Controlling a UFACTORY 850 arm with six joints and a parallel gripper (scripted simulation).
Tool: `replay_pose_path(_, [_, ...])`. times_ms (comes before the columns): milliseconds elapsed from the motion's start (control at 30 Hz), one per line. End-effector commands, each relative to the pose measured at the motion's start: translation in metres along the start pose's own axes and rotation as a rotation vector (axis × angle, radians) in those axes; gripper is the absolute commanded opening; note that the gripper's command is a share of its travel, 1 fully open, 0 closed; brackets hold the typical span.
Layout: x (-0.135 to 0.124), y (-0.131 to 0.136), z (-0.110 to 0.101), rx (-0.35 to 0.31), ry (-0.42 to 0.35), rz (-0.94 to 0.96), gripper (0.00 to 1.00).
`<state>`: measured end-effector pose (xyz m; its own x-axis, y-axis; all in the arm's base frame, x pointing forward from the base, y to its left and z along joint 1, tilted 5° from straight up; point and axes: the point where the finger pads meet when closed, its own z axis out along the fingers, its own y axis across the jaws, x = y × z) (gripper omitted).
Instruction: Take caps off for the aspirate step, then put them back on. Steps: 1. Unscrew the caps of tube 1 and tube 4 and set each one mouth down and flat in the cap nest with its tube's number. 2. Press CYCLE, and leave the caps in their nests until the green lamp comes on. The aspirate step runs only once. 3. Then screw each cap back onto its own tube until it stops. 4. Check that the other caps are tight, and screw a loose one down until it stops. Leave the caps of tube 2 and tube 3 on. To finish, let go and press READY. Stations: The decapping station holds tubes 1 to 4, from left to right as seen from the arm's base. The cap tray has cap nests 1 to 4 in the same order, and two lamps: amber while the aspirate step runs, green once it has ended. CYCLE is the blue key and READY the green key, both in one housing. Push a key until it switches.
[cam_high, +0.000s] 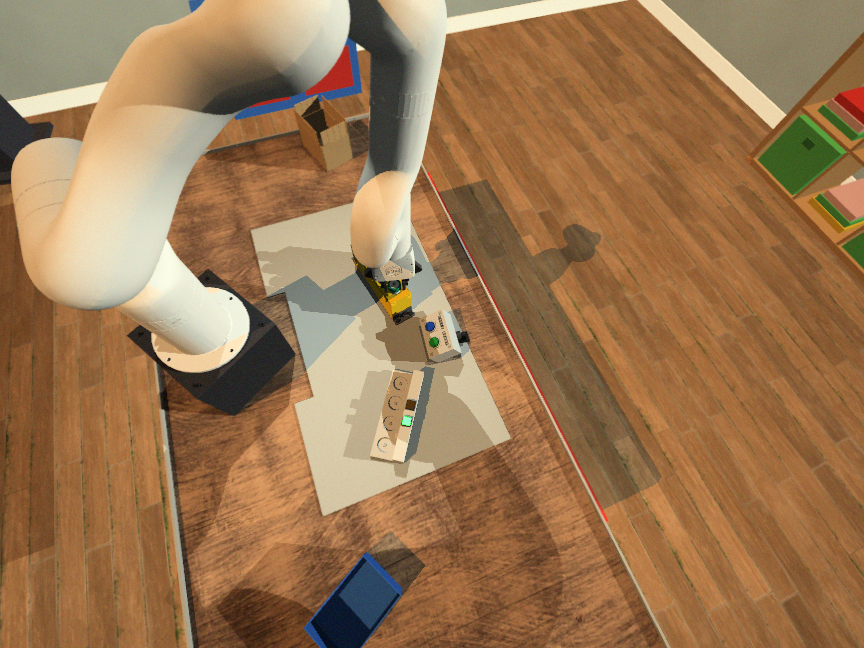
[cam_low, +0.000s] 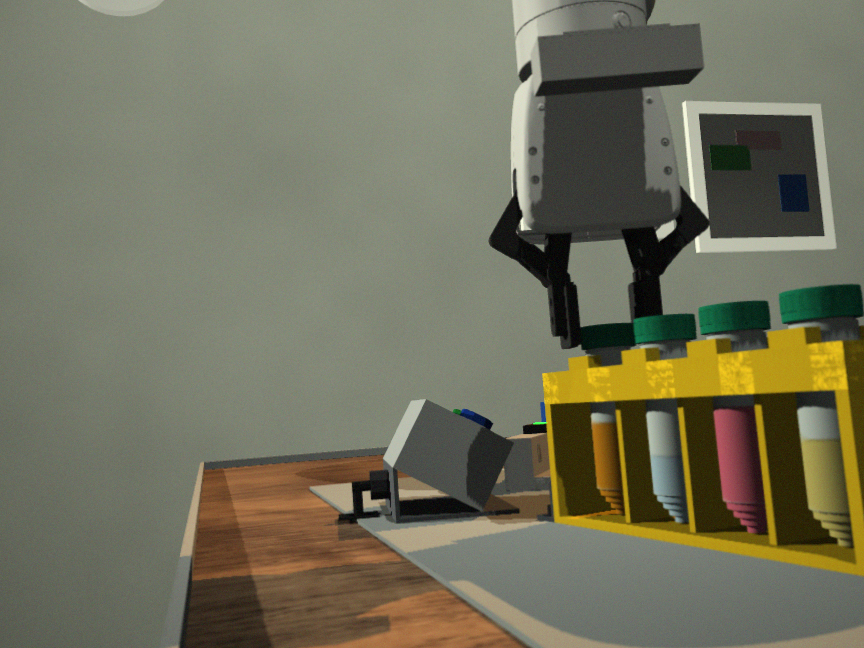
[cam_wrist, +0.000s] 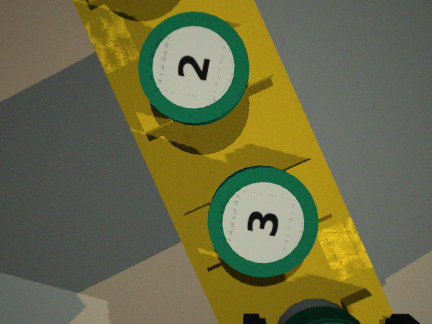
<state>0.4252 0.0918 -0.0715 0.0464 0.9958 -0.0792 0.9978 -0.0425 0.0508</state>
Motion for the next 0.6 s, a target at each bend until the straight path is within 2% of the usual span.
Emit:
replay_pose_path(0, [-0.0002,0.0007,-0.0004,-0.012,0.016,-0.219,0.46])
replay_pose_path(67, [-0.0002,0.0006,-0.0003,-0.013,0.015,-0.366,0.46])
replay_pose_path(133, [-0.0002,0.0006,-0.0003,-0.013,0.015,-0.366,0.46])
replay_pose_path(200, [-0.0002,0.0005,-0.0003,-0.014,0.014,-0.540,0.46])
replay_pose_path(433, [-0.0004,0.0005,-0.0003,-0.016,0.013,-0.802,0.46])
replay_pose_path(467, [-0.0004,0.0005,-0.0003,-0.017,0.012,-0.886,0.46])
replay_pose_path(500, [-0.0004,0.0005,-0.0003,-0.017,0.012,-0.886,0.46])
replay_pose_path(533, [-0.0004,0.0006,-0.0003,-0.018,0.011,-0.969,0.46])
replay_pose_path(567, [-0.0004,0.0005,-0.0003,-0.018,0.012,-0.969,0.46])
